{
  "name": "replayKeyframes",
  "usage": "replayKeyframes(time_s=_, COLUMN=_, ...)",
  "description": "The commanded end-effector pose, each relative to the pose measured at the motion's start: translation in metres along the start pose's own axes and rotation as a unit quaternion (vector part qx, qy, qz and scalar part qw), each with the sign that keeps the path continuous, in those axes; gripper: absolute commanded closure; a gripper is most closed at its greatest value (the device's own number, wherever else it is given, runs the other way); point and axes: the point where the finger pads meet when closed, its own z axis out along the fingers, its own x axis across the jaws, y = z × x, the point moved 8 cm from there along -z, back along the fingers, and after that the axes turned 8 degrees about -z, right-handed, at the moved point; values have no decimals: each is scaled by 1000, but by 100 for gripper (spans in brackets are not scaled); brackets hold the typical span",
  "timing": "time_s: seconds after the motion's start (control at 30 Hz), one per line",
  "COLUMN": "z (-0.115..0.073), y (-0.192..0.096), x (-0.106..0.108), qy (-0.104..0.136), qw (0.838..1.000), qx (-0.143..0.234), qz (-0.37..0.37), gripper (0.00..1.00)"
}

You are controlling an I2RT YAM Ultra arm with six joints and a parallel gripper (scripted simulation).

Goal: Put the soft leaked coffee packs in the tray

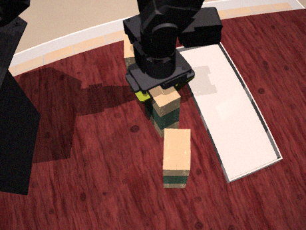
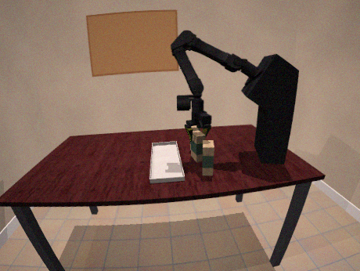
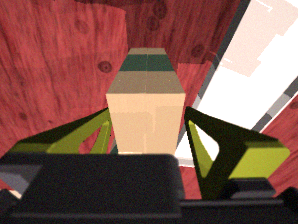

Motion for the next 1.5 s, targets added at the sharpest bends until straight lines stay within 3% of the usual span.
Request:
replayKeyframes(time_s=0.0, z=0, y=-3, x=-7, qy=-10, qw=1000, qx=-2, qz=-2, gripper=24)
replayKeyframes(time_s=0.13, z=0, y=-3, x=-7, qy=-10, qw=1000, qx=-2, qz=-2, gripper=24)
replayKeyframes(time_s=0.17, z=0, y=-3, x=-7, qy=-10, qw=1000, qx=-2, qz=-2, gripper=77)
replayKeyframes(time_s=1.47, z=0, y=-3, x=-7, qy=-10, qw=1000, qx=-2, qz=-1, gripper=77)
